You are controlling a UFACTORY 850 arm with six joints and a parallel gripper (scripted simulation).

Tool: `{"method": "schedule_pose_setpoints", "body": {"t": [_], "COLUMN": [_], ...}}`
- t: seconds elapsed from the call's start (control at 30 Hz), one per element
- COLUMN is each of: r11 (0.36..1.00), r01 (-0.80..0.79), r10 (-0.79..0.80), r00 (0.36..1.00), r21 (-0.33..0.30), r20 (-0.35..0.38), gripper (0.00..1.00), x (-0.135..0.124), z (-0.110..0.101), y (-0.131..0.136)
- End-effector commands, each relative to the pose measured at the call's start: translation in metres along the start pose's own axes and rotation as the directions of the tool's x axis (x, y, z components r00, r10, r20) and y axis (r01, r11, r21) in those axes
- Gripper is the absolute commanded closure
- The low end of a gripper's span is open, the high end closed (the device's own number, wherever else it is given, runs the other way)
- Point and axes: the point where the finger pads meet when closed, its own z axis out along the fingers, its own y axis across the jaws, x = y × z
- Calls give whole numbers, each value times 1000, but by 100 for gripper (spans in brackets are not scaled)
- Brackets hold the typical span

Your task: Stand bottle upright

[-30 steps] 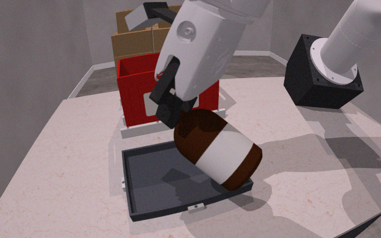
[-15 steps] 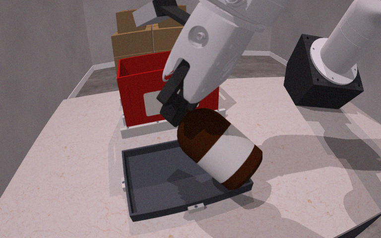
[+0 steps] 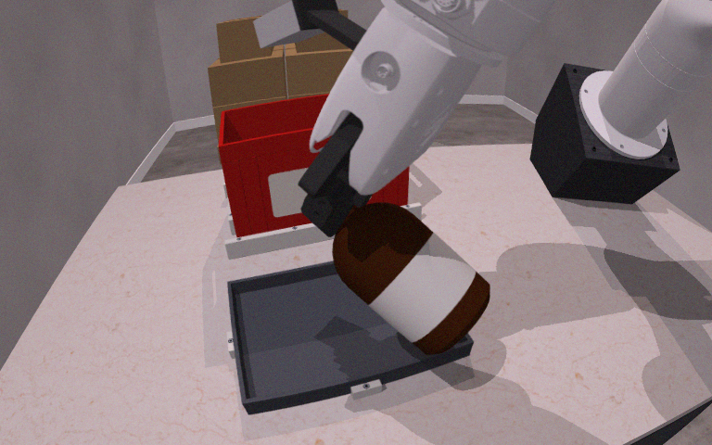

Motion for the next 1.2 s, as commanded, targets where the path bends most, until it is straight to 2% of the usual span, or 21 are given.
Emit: {"method": "schedule_pose_setpoints", "body": {"t": [0.0, 0.6, 1.17], "r11": [1000, 1000, 999], "r01": [0, -1, 0], "r10": [0, 1, 4], "r00": [1000, 1000, 995], "r21": [2, 16, 37], "r20": [-5, -18, -103], "gripper": [100, 100, 100], "x": [0, -2, -4], "z": [0, 0, 1], "y": [-1, -4, -9]}}
